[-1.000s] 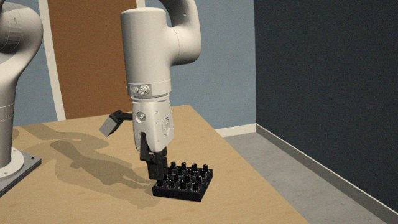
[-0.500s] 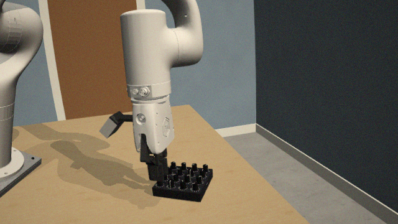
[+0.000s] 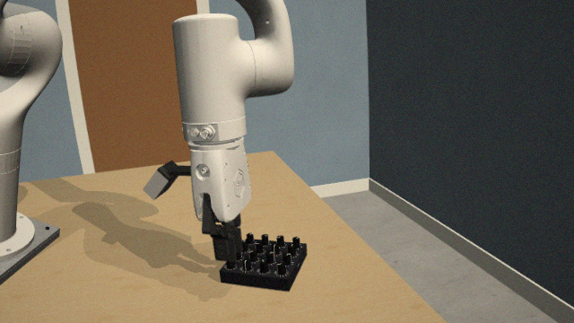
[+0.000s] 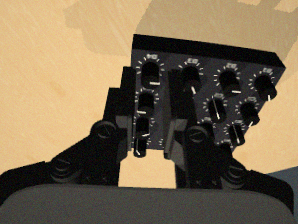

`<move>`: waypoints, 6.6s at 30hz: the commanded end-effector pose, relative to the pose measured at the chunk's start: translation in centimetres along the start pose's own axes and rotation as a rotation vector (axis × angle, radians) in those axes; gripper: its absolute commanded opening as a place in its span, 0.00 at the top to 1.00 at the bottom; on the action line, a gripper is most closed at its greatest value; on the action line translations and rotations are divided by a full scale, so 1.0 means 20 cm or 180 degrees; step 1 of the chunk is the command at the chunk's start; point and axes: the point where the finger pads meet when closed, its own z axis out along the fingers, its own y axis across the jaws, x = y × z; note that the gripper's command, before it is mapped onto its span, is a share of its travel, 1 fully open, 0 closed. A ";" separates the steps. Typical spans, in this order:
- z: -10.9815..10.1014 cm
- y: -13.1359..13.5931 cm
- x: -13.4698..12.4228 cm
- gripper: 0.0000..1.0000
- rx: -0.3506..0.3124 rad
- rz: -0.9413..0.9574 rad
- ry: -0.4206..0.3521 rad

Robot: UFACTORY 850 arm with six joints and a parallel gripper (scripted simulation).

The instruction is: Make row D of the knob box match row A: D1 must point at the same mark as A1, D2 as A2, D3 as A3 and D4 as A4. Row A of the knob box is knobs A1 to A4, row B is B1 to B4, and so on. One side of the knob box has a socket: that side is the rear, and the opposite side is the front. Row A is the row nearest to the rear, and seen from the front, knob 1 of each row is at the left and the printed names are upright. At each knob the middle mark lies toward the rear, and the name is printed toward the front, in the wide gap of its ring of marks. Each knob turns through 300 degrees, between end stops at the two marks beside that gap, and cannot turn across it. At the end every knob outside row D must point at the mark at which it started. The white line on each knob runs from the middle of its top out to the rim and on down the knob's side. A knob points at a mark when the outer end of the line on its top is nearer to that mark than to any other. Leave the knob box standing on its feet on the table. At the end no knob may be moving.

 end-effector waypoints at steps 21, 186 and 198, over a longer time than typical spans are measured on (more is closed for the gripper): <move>0.00 0.00 0.00 0.81 -0.0009 0.0000 -0.0017; 0.06 0.00 0.00 0.92 -0.0016 0.2855 -0.0011; 0.06 0.00 0.00 0.92 -0.0018 0.3681 -0.0009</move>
